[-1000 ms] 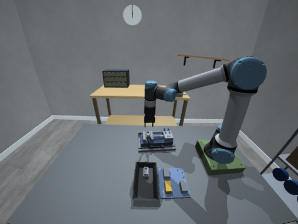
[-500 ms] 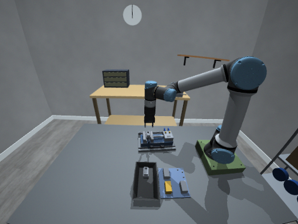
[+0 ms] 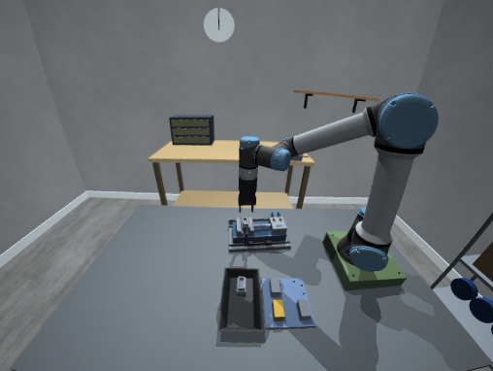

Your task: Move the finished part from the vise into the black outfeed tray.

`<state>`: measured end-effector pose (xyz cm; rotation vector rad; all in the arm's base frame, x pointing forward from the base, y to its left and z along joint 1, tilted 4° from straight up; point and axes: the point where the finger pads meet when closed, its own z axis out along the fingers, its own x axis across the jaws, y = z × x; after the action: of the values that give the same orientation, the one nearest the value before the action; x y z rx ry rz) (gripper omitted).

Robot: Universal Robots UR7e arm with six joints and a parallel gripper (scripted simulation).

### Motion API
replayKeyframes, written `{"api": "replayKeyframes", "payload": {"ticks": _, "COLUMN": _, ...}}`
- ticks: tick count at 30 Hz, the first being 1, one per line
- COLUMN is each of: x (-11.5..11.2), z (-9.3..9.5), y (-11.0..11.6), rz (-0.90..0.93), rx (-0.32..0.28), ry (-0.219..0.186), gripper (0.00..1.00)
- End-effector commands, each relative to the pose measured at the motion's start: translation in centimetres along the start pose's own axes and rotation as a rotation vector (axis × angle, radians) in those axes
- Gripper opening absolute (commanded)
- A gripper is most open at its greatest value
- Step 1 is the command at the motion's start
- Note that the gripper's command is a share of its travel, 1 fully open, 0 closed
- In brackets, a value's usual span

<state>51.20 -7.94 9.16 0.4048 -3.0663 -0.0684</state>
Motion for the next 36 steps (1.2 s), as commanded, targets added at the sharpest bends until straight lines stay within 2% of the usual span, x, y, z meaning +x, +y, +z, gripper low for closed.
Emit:
{"api": "replayKeyframes", "payload": {"ticks": 1, "x": -0.1, "z": 0.5, "y": 0.0, "rz": 0.000, "rx": 0.001, "ry": -0.001, "gripper": 1.00}}
{"api": "replayKeyframes", "payload": {"ticks": 24, "x": -0.2, "z": 4.3, "y": -0.1, "rz": 0.000, "rx": 0.001, "ry": -0.001, "gripper": 1.00}}
{"api": "replayKeyframes", "payload": {"ticks": 36, "x": -0.3, "z": 5.1, "y": -0.1, "rz": 0.000, "rx": 0.001, "ry": -0.001, "gripper": 1.00}}
